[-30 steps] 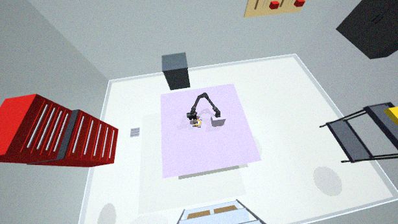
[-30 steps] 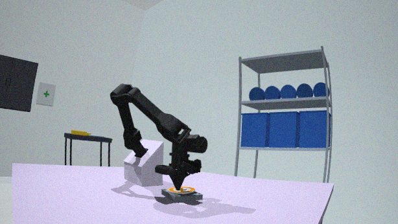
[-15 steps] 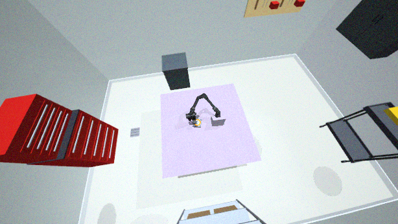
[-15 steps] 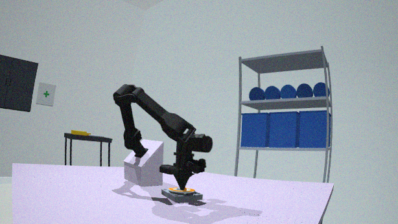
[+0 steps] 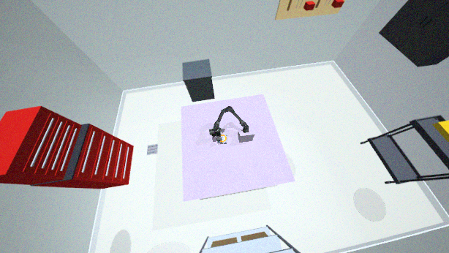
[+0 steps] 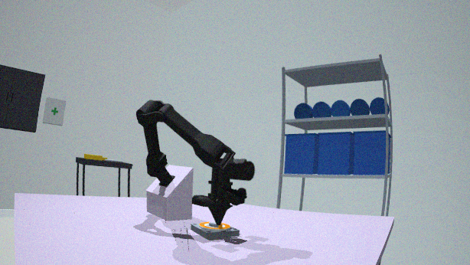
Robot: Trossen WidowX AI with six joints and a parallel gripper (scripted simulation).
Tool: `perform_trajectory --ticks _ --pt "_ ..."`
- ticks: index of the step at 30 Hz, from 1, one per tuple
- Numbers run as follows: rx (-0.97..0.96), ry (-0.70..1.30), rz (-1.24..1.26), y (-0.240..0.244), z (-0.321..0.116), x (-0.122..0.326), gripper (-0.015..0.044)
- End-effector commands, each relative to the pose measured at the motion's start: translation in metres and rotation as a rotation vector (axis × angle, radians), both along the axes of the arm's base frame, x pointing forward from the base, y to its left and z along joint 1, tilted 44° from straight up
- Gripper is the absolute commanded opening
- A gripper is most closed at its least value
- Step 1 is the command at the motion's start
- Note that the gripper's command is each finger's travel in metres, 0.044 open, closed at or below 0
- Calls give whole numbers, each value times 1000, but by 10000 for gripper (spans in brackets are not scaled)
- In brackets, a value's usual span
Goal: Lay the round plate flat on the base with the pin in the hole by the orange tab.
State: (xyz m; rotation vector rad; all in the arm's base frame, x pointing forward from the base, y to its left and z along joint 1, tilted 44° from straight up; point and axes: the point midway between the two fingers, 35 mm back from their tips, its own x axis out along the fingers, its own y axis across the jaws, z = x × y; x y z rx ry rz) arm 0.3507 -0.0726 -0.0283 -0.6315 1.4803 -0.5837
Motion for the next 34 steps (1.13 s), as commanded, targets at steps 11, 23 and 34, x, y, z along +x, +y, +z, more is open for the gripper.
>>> perform_trajectory --ticks 11,23,34 --pt "6 -4 -2 33 31 -3 0" --pt "3 -1 4 29 26 -1 0" --pt "3 -1 4 29 26 -1 0"
